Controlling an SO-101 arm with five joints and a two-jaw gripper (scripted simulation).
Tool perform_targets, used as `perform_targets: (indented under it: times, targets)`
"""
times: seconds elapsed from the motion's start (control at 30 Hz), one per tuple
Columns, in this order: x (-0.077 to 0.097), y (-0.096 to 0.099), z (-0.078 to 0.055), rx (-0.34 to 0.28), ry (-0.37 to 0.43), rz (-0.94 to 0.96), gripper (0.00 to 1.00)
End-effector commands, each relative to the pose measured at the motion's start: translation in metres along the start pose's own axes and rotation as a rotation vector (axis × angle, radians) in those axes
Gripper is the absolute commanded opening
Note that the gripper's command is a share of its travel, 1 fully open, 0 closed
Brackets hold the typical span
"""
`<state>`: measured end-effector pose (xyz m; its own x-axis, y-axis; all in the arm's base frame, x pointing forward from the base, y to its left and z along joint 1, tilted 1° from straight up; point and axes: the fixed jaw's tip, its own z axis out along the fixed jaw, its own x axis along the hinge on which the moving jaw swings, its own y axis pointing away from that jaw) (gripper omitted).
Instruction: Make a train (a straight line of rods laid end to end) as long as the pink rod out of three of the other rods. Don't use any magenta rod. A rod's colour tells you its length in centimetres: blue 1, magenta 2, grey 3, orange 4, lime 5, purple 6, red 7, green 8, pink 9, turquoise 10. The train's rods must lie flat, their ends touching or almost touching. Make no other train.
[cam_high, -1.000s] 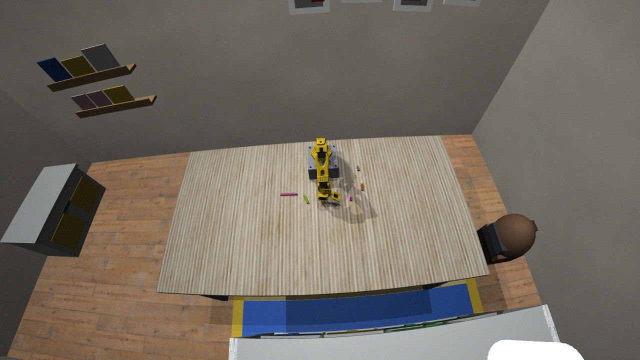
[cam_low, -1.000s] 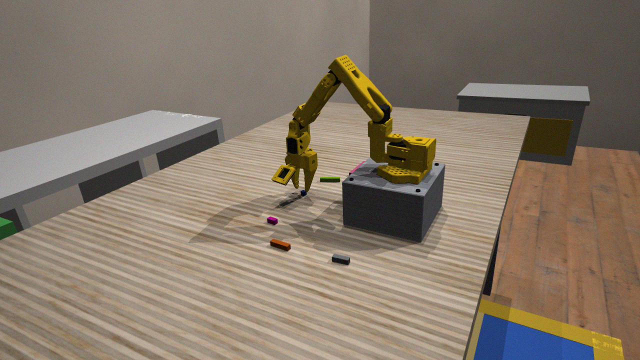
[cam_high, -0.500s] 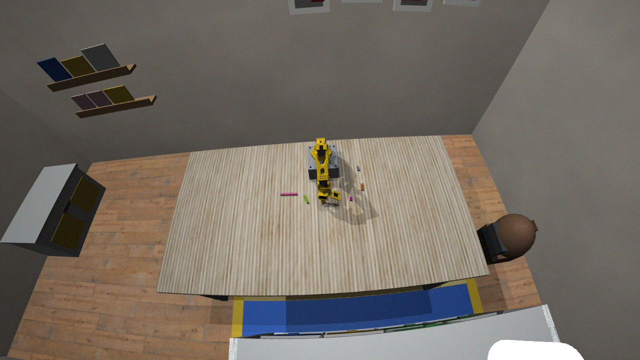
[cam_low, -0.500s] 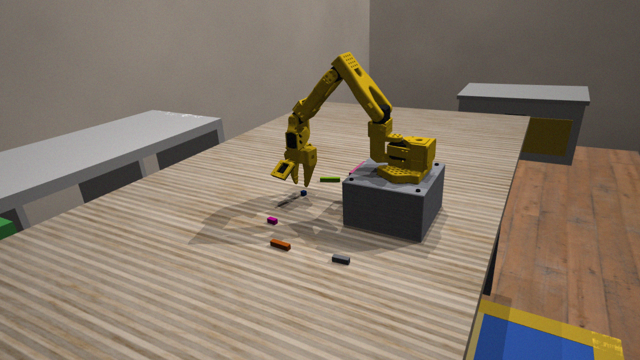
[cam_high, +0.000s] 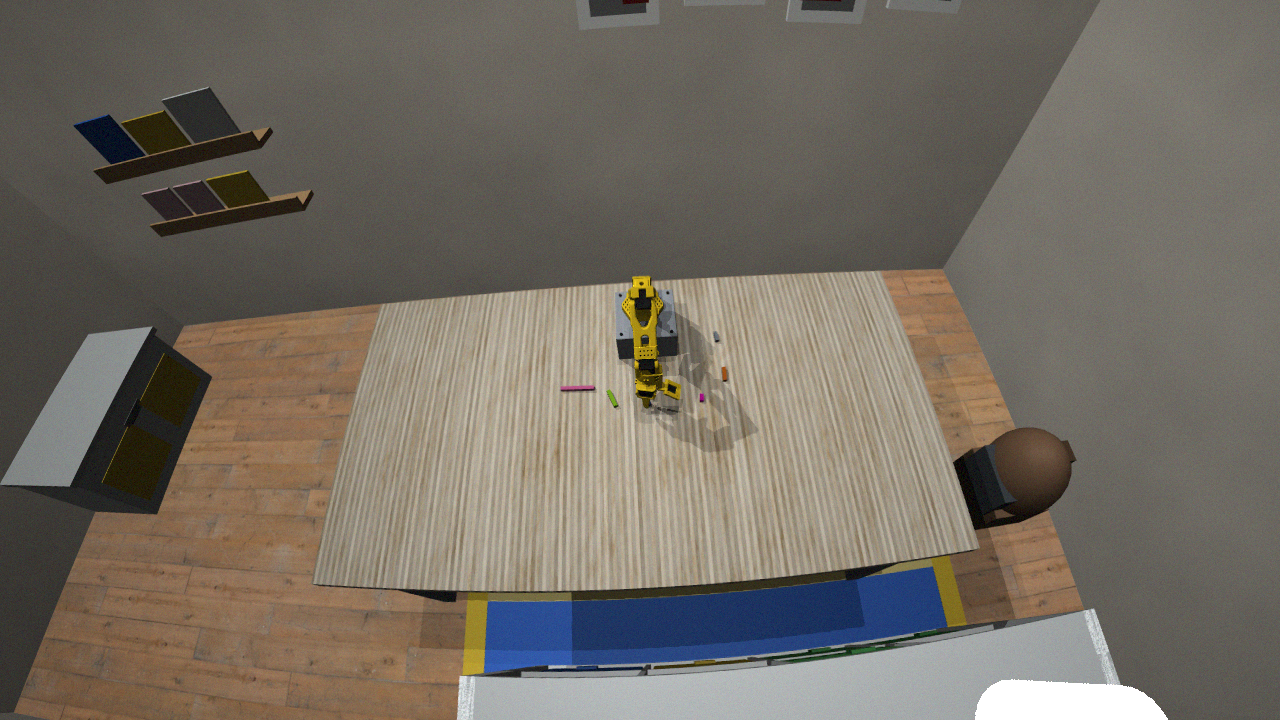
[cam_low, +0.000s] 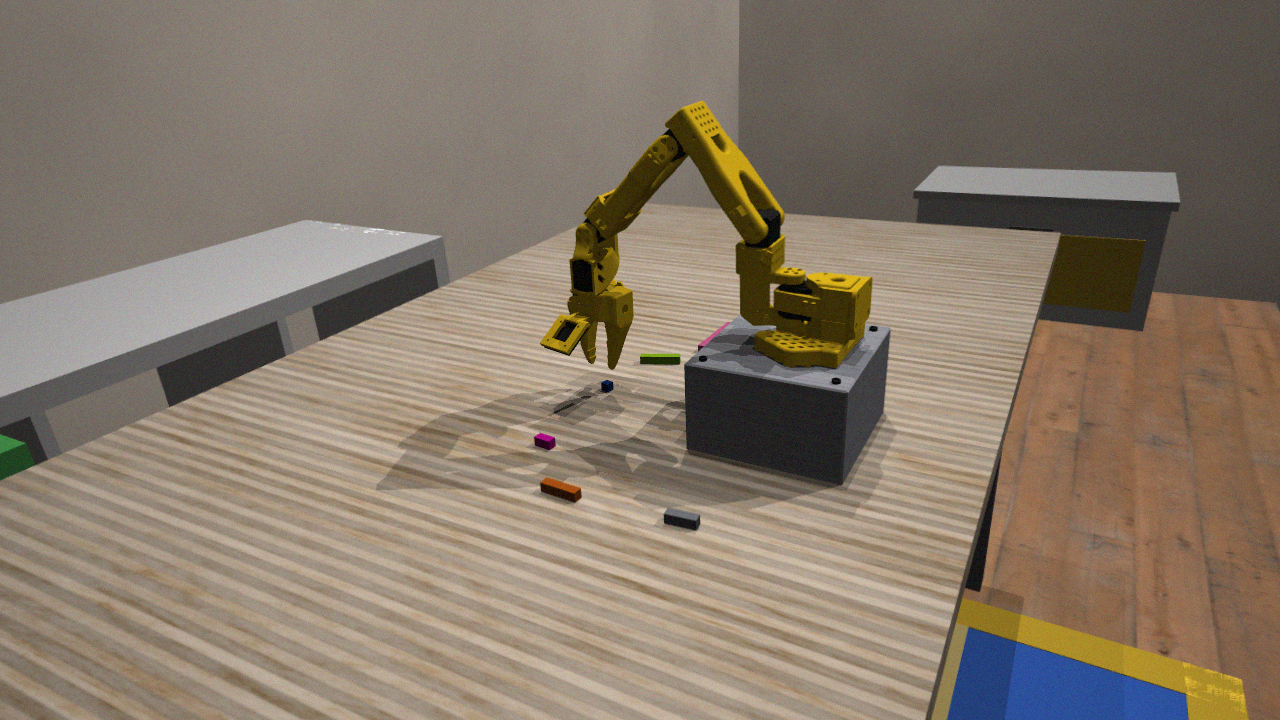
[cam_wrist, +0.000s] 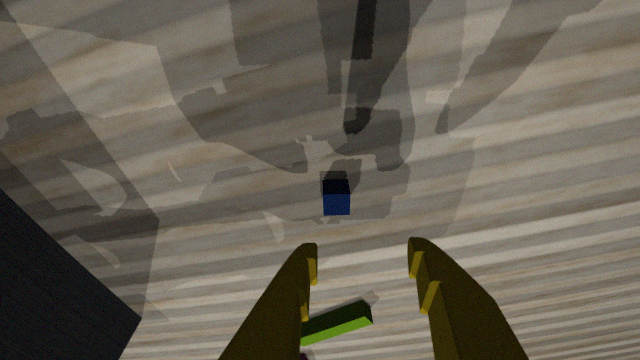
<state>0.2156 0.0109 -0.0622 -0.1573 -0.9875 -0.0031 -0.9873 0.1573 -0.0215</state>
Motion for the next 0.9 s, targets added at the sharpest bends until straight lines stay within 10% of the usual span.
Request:
perform_targets:
  times: [0.0, 0.87]
  targets:
    - [0.000, 0.003, -0.008, -0.011, 0.001, 0.007, 0.17]
    - [0.001, 0.003, -0.026, -0.011, 0.001, 0.007, 0.17]
